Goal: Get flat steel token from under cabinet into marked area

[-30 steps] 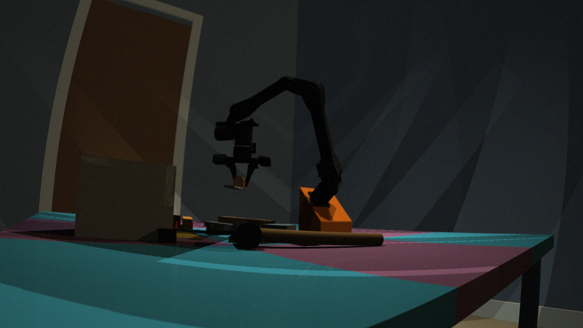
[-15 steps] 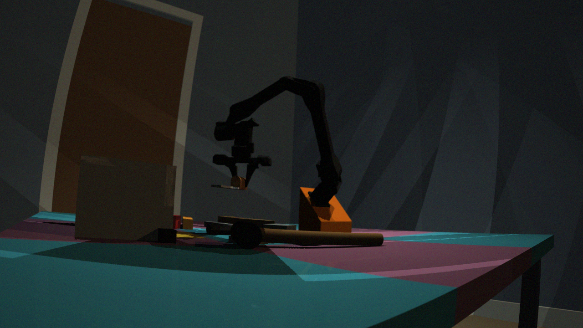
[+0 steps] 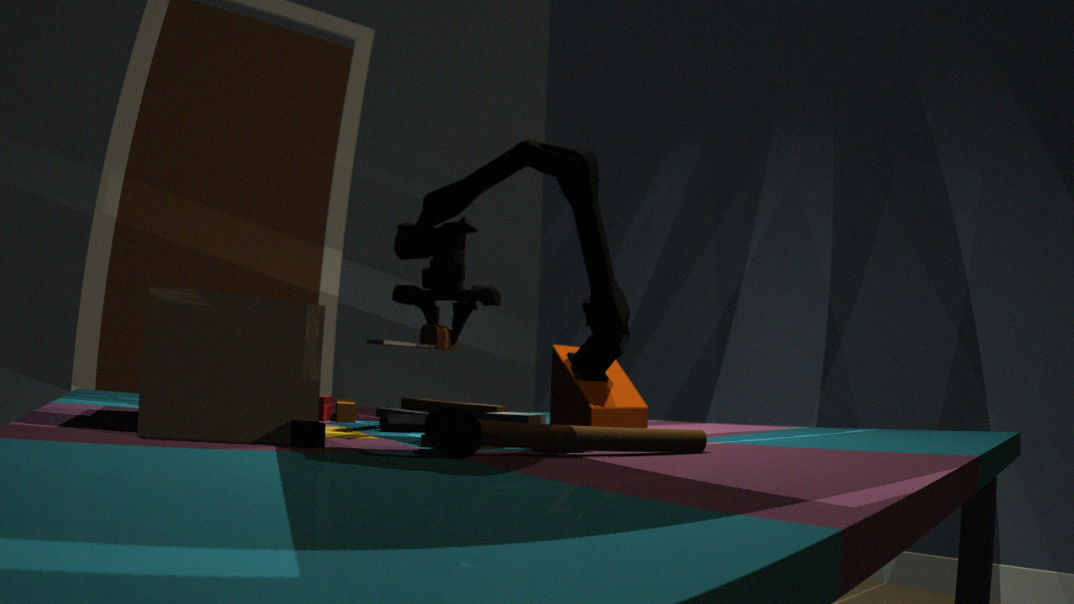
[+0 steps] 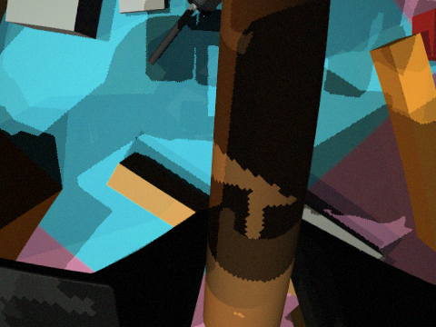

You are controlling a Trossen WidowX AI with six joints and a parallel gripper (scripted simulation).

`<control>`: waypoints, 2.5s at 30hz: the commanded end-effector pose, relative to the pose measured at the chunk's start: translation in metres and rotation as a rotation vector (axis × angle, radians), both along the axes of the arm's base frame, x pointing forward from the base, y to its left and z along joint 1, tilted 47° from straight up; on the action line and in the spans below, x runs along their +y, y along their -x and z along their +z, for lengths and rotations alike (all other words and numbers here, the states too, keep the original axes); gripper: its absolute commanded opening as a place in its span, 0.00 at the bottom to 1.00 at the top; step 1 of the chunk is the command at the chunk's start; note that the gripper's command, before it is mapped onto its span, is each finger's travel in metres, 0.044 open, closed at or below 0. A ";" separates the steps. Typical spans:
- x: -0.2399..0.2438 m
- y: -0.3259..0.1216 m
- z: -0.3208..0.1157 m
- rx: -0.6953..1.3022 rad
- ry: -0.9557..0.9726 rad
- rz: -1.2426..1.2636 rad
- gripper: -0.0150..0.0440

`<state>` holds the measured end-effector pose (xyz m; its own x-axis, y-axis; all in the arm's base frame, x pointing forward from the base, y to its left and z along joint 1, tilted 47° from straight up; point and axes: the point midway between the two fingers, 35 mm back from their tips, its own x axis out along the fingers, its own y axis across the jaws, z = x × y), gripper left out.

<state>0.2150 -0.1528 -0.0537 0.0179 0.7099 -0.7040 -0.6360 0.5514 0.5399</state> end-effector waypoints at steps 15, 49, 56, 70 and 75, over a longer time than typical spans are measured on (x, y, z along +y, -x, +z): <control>-0.001 0.000 0.001 0.099 -0.007 -0.111 0.25; -0.001 0.000 0.001 0.289 -0.013 -0.298 0.25; -0.001 0.000 0.001 0.328 -0.014 -0.337 0.25; -0.001 0.000 0.001 0.407 -0.017 -0.414 0.25; 0.000 0.000 0.001 0.425 -0.017 -0.432 0.25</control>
